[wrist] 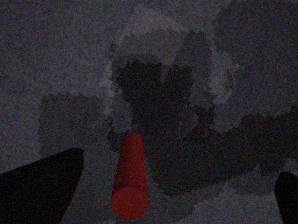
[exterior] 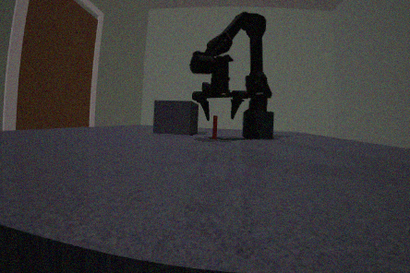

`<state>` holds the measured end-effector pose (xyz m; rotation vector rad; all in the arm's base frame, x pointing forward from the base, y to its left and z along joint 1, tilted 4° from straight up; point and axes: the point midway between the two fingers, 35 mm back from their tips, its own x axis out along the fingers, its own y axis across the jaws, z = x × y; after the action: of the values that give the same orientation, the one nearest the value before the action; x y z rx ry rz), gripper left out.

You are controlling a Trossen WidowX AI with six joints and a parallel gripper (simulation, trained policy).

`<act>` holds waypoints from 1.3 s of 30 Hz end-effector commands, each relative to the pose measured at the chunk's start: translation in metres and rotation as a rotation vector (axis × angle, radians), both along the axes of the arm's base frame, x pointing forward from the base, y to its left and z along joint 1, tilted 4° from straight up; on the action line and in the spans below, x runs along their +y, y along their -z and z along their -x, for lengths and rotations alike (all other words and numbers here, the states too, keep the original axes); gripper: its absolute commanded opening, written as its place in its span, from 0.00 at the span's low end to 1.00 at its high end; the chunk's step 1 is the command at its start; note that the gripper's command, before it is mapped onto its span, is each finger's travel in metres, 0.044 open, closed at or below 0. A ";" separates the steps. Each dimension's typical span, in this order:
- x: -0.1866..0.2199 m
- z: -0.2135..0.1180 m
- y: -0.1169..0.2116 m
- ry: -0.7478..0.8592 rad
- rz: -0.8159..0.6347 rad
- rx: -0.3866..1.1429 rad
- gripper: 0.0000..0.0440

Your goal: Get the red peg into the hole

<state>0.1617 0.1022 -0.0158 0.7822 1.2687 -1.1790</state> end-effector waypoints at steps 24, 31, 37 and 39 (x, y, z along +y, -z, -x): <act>0.016 -0.010 0.050 -0.035 -0.039 -0.036 0.03; 0.021 -0.018 0.041 -0.030 -0.057 -0.062 0.00; 0.026 -0.025 0.031 -0.023 -0.080 -0.088 0.00; 0.027 -0.028 0.027 -0.021 -0.088 -0.099 0.00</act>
<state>0.1853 0.1264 -0.0485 0.8610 1.2519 -1.0772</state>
